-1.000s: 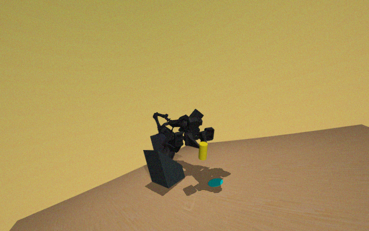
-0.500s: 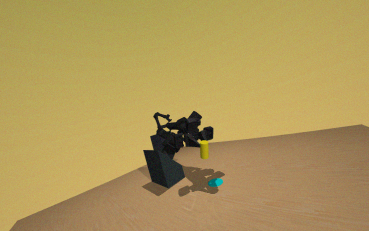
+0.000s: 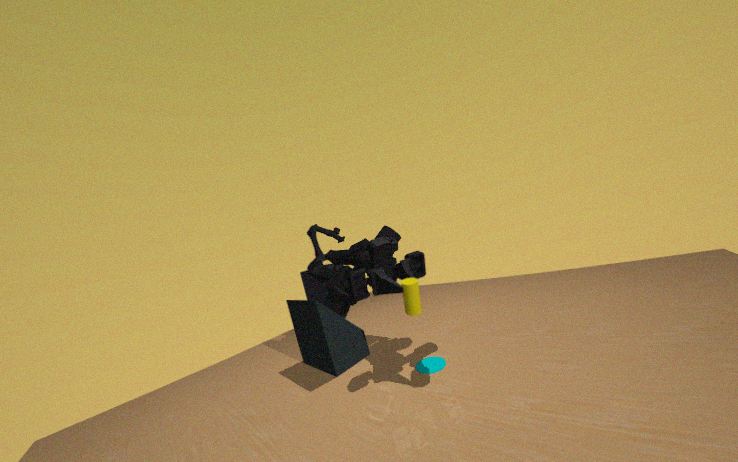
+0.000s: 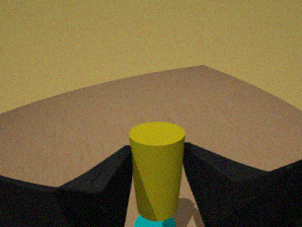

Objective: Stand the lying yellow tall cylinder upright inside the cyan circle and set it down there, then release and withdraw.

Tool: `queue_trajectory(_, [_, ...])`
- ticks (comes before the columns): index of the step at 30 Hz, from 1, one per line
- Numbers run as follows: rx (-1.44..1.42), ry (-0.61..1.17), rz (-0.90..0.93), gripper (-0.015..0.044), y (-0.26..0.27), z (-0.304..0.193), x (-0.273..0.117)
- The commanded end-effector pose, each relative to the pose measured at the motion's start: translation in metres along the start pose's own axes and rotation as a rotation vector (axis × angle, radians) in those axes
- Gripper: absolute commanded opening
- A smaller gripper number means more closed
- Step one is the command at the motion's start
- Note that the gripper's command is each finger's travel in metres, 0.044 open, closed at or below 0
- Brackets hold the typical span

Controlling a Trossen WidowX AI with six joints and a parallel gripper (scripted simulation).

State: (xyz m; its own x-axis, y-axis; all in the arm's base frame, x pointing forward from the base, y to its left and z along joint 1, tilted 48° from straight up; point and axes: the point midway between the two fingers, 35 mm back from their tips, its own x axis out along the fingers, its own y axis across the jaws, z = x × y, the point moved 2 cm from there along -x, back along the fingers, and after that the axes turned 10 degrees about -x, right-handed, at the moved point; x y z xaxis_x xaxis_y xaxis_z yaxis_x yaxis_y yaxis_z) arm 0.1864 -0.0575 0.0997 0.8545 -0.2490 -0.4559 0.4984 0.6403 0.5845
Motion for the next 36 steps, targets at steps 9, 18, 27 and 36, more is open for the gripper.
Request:
queue_trajectory(9, [0.014, -0.021, 0.008, 0.0105, 0.000, 0.001, 0.000])
queue_trajectory(18, [0.016, -0.020, 0.005, 0.0105, 0.000, 0.001, 0.001])
queue_trajectory(27, [0.046, -0.006, -0.035, 0.0105, 0.003, -0.008, 0.011])
queue_trajectory(36, [0.068, -0.001, -0.072, 0.0105, 0.005, -0.018, 0.020])
